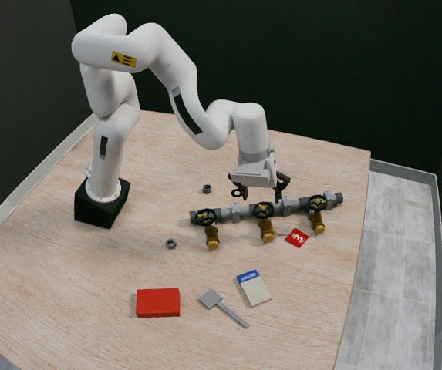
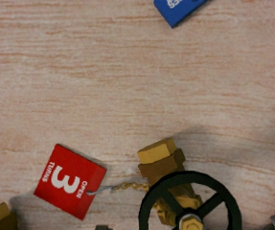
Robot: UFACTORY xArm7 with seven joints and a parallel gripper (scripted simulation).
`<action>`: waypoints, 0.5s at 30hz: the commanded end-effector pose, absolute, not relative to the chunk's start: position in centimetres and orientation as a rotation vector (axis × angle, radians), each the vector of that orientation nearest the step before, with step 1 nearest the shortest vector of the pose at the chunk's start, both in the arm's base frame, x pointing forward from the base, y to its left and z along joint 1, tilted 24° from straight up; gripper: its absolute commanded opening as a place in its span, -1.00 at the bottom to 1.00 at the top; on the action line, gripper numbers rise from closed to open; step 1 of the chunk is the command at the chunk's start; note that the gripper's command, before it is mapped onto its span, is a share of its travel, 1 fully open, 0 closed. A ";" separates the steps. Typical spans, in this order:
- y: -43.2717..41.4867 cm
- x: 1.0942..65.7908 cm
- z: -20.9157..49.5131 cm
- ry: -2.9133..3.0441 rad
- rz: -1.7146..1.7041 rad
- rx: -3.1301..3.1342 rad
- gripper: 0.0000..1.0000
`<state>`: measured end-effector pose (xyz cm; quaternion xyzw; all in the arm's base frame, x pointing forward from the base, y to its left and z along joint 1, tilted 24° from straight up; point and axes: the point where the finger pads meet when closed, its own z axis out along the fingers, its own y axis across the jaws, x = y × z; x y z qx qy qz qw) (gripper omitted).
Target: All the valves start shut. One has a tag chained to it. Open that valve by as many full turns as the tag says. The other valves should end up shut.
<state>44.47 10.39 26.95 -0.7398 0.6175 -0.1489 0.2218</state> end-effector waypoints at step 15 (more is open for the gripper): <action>10.7 45.4 25.7 1.704 -0.416 -2.040 1.00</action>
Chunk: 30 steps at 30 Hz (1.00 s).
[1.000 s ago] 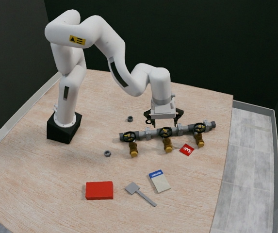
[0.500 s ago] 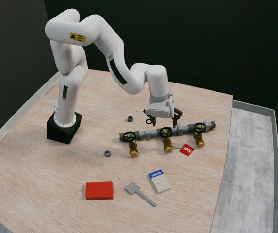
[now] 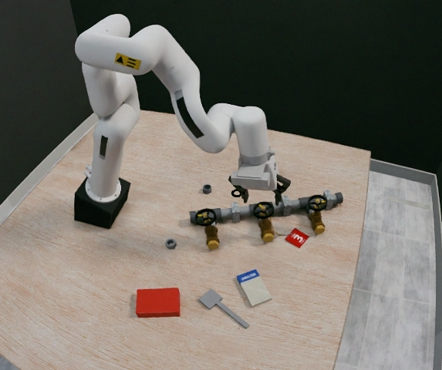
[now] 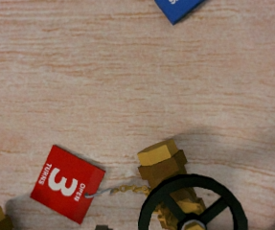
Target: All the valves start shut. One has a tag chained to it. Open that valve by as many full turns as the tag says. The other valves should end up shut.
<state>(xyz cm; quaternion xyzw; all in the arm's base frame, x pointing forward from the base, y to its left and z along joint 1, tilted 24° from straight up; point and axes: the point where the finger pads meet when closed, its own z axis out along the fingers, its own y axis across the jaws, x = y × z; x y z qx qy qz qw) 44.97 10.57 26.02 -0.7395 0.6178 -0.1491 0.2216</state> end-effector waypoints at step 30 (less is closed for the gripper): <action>11.4 47.4 22.0 1.704 -0.416 -2.040 1.00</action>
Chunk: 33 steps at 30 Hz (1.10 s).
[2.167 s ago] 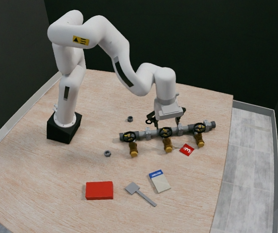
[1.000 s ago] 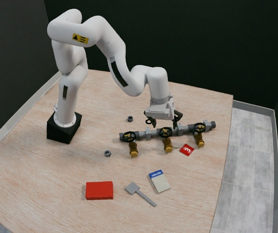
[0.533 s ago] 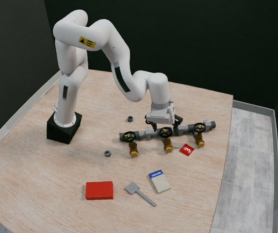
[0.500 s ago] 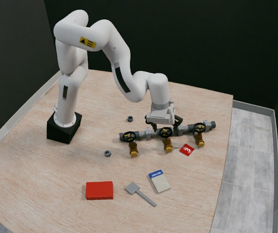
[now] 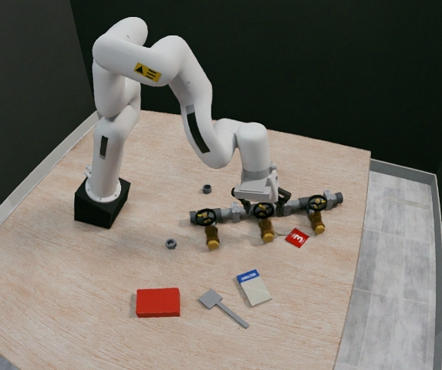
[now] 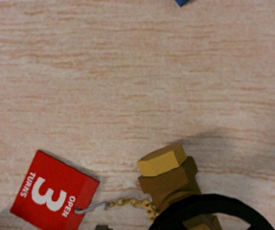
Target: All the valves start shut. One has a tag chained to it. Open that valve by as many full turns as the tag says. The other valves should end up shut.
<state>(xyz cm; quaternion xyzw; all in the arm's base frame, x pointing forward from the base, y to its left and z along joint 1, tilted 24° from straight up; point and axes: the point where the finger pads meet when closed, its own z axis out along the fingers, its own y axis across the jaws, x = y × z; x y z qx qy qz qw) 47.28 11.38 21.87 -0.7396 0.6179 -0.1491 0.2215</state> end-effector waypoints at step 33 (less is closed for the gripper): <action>11.4 47.4 22.0 1.694 -0.419 -2.050 -1.00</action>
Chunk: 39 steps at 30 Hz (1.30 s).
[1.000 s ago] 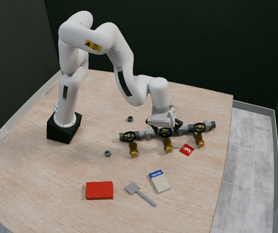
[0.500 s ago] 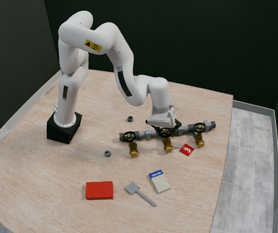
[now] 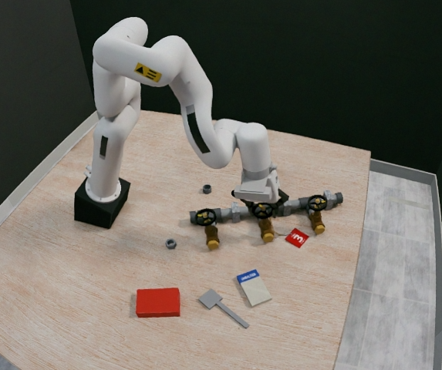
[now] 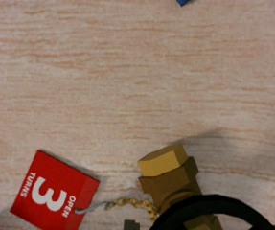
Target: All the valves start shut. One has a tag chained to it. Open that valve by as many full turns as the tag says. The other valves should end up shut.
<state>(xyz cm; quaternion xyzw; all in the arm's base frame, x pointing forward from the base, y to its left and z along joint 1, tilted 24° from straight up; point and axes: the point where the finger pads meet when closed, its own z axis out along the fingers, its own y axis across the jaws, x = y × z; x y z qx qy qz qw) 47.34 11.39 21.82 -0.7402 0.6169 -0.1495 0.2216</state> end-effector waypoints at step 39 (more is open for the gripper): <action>11.4 47.4 22.0 0.024 -0.790 -2.895 -1.00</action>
